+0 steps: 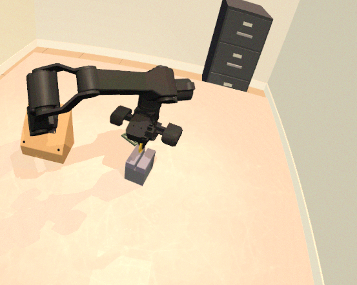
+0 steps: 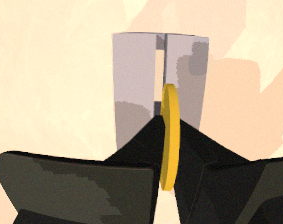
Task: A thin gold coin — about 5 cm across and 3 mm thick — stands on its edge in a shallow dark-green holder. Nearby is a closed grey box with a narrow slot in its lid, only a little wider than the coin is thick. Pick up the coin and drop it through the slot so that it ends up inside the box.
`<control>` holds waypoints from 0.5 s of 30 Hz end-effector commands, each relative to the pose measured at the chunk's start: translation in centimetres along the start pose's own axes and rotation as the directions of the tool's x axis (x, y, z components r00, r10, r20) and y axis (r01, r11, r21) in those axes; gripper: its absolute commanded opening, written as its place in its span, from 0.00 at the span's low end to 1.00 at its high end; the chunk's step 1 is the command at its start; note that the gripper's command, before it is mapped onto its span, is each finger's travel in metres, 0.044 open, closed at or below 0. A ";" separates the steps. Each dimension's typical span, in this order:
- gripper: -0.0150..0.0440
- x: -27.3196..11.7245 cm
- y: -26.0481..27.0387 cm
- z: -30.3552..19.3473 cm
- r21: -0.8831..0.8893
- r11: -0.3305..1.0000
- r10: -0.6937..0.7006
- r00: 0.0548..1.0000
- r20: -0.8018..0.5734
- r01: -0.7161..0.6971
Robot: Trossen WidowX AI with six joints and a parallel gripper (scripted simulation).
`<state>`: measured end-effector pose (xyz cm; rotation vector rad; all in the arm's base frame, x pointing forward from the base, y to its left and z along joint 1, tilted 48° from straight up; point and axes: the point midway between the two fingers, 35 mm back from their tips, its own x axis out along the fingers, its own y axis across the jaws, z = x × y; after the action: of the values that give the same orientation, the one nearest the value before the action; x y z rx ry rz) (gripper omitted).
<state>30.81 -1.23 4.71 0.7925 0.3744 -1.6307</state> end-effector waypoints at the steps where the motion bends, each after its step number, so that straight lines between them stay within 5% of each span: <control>1: 0.25 -0.2 0.2 0.2 -0.003 1.000 0.003 1.000 -0.002 -0.003; 15: 0.25 0.1 0.1 0.1 -0.001 1.000 0.000 1.000 -0.001 0.000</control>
<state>30.86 -1.30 4.86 0.7927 0.3760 -1.6307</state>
